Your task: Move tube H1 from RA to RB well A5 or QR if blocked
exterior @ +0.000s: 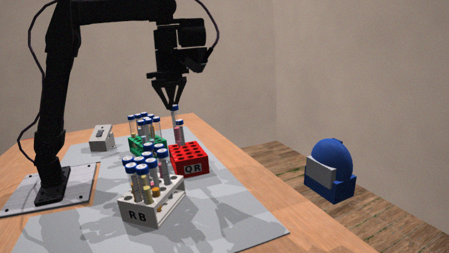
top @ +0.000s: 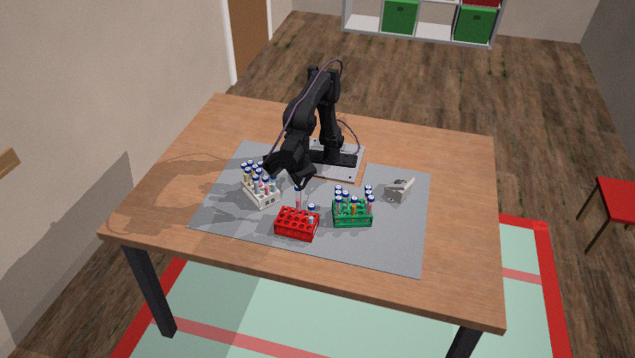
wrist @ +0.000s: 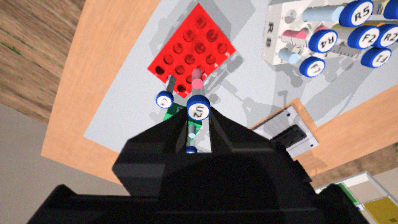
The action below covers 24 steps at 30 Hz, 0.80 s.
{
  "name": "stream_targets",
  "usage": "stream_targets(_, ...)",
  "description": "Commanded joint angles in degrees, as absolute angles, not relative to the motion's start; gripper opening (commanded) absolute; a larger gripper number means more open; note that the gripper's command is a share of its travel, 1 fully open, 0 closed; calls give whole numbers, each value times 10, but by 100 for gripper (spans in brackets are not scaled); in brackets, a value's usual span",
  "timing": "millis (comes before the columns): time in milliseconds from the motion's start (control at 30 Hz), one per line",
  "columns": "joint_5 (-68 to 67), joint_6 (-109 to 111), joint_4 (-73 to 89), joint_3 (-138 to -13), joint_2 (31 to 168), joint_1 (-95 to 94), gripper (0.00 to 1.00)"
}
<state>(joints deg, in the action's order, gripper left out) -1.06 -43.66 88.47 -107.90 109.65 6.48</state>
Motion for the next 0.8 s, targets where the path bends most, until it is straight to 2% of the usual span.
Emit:
stream_targets(0, -13, -440, 897, -1111, 1108, 59, 0)
stream_targets(367, -13, -440, 900, -1163, 1145, 57, 0)
stream_targets(767, -11, -438, 900, -1151, 1135, 63, 0)
